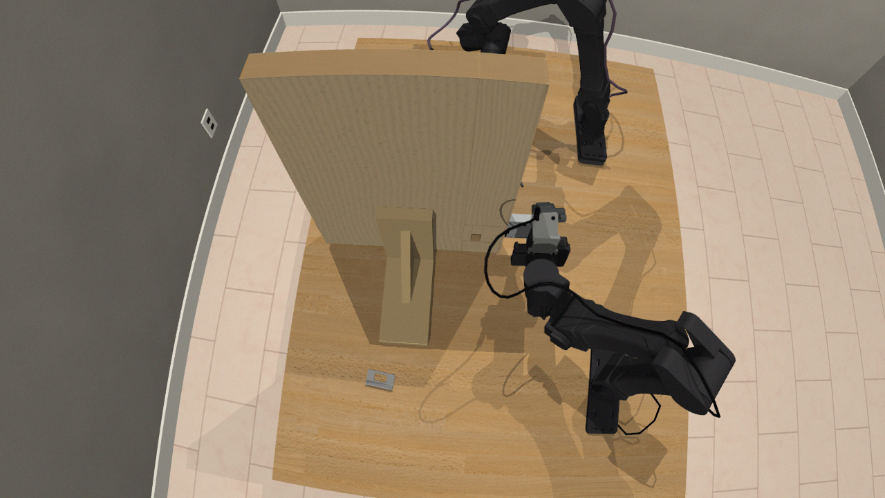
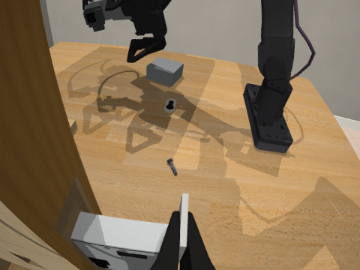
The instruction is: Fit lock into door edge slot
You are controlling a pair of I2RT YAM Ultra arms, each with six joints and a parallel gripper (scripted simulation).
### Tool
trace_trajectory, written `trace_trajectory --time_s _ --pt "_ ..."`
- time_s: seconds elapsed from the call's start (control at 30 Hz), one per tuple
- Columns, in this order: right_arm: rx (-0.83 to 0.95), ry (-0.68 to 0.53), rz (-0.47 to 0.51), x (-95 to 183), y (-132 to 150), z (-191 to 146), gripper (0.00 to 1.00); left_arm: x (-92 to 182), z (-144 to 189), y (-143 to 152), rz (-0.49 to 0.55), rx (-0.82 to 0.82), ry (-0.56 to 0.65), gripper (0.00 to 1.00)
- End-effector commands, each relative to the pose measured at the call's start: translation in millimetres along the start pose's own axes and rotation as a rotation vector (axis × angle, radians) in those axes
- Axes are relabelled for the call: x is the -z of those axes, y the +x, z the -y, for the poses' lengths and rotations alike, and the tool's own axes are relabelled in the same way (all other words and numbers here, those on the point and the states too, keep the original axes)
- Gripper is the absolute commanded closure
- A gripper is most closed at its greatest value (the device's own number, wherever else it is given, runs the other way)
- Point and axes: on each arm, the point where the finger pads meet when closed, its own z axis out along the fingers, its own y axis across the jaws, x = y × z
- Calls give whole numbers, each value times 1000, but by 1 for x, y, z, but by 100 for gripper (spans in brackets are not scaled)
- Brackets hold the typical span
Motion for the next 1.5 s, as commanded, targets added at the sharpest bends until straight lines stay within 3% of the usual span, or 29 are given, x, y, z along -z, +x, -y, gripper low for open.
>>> trace_trajectory --time_s 0.0,1.47 --pt "38 -14 16 3 -7 -10 0 0 -21 -31 70 -98 -47 100" --pt "38 -14 16 3 -7 -10 0 0 -50 -31 70 -98 -48 100"
